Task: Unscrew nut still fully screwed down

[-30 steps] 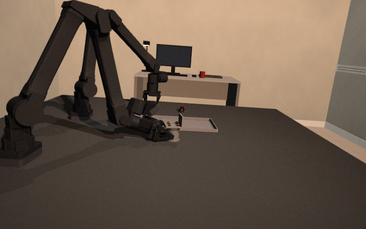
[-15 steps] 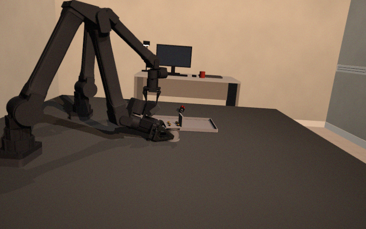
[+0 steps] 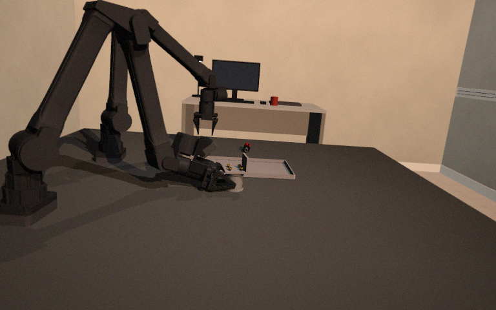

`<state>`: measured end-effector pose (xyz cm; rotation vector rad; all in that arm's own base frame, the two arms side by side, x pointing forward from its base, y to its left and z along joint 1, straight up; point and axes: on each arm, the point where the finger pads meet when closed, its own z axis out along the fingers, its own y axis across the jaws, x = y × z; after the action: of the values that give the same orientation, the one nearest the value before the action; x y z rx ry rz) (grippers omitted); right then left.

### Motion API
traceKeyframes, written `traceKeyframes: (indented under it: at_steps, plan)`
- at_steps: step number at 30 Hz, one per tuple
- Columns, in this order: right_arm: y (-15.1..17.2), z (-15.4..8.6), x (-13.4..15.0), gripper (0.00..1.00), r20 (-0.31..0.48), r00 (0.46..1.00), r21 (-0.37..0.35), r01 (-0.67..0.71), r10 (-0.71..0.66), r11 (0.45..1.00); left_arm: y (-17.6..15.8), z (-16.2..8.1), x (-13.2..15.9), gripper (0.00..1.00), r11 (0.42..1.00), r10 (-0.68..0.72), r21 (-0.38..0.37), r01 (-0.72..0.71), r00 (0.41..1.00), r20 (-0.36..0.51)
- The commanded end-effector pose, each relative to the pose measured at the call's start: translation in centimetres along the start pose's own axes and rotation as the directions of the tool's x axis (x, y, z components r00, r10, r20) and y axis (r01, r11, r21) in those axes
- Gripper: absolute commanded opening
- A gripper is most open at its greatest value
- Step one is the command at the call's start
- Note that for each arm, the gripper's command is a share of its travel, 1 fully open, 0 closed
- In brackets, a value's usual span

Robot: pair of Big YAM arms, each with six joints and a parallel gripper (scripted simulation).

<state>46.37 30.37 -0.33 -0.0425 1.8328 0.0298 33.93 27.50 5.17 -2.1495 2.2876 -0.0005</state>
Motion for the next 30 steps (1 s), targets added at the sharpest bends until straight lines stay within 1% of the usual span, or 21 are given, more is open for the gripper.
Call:
traceKeyframes:
  at_steps: [1, 2, 4, 5, 6, 9, 15, 21, 22, 30]
  plan:
    - [0.4, 0.3, -1.0, 0.59, 0.019, 1.0, -0.004, -0.018, 0.018, 1.0, -1.8, -2.4, -1.4, 0.65, 0.999, 0.005, 0.035, -0.006, 0.999, 0.033]
    - [0.4, 0.3, -1.0, 0.59, 0.019, 1.0, -0.004, -0.018, 0.018, 1.0, -1.0, -1.4, -0.9, 0.65, 1.0, 0.001, 0.023, -0.001, 1.0, 0.021]
    - [0.4, 0.3, -1.0, 0.59, 0.019, 1.0, -0.004, -0.018, 0.018, 1.0, -1.0, -1.4, -0.9, 0.65, 1.0, 0.001, 0.023, -0.001, 1.0, 0.021]
    - [0.4, 0.3, -1.0, 0.59, 0.019, 1.0, -0.004, -0.018, 0.018, 1.0, -1.7, -1.9, -1.3, 0.65, 1.0, 0.007, 0.024, -0.007, 1.0, 0.023]
    - [0.4, 0.3, -1.0, 0.59, 0.019, 1.0, -0.004, -0.018, 0.018, 1.0, -1.8, -2.6, -1.4, 0.65, 0.999, 0.007, 0.035, -0.008, 0.999, 0.033]
    - [0.4, 0.3, -1.0, 0.59, 0.019, 1.0, -0.004, -0.018, 0.018, 1.0, -1.9, -3.5, -1.4, 0.65, 0.999, 0.006, 0.047, -0.008, 0.999, 0.044]
    - [0.4, 0.3, -1.0, 0.59, 0.019, 1.0, -0.004, -0.018, 0.018, 1.0, -1.9, -3.9, -1.4, 0.65, 0.999, 0.006, 0.046, -0.008, 0.999, 0.043]
    - [0.4, 0.3, -1.0, 0.59, 0.019, 1.0, -0.004, -0.018, 0.018, 1.0, -1.8, -3.5, -1.3, 0.65, 0.999, 0.007, 0.038, -0.008, 0.999, 0.035]
    - [0.4, 0.3, -1.0, 0.68, 0.019, 1.0, -0.004, -0.018, 0.018, 1.0, -1.0, -2.3, -0.9, 0.65, 1.0, 0.001, 0.023, -0.002, 1.0, 0.021]
    - [0.4, 0.3, -1.0, 0.68, 0.019, 1.0, -0.004, -0.018, 0.018, 1.0, -1.0, -2.3, -0.9, 0.65, 1.0, 0.001, 0.023, -0.002, 1.0, 0.021]
